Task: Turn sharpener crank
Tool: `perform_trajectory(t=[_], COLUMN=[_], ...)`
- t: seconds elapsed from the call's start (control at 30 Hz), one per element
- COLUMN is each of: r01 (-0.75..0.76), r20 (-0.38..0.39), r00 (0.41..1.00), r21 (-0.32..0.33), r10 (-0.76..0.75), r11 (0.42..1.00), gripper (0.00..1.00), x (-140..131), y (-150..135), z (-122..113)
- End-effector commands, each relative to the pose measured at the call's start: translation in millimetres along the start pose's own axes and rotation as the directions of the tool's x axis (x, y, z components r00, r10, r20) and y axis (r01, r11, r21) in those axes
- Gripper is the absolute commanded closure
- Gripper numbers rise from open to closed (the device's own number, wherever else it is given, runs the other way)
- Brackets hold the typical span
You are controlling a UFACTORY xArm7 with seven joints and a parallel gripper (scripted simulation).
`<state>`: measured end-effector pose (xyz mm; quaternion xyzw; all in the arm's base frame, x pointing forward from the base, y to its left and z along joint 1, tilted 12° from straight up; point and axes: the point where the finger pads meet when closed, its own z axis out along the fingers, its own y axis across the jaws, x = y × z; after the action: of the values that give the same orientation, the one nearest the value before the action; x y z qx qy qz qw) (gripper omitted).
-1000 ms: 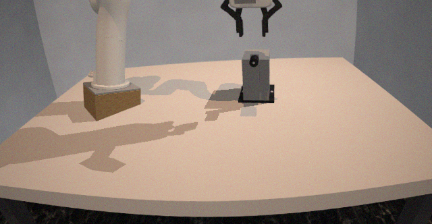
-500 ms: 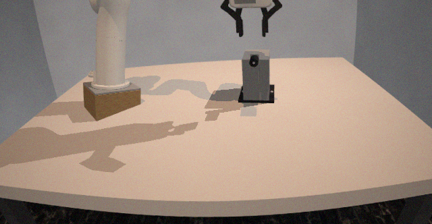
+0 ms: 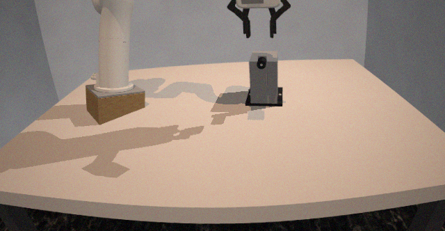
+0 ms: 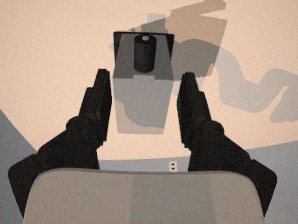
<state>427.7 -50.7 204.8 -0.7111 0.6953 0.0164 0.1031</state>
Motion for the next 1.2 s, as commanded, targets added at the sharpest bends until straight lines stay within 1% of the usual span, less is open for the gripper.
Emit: perform_trajectory(t=[0.0, 0.43, 1.17], r01=[0.0, -0.001, -0.001], r20=[0.0, 0.0, 0.0], r00=[1.0, 1.0, 1.0], r21=[0.004, 0.003, 0.003], r10=[0.0, 0.001, 0.001], r11=[1.0, 1.0, 1.0], gripper=[0.46, 0.46, 0.46], x=[0.2, 0.2, 0.6], y=[-1.2, -1.1, -0.4], z=[-1.0, 5.3, 33.9])
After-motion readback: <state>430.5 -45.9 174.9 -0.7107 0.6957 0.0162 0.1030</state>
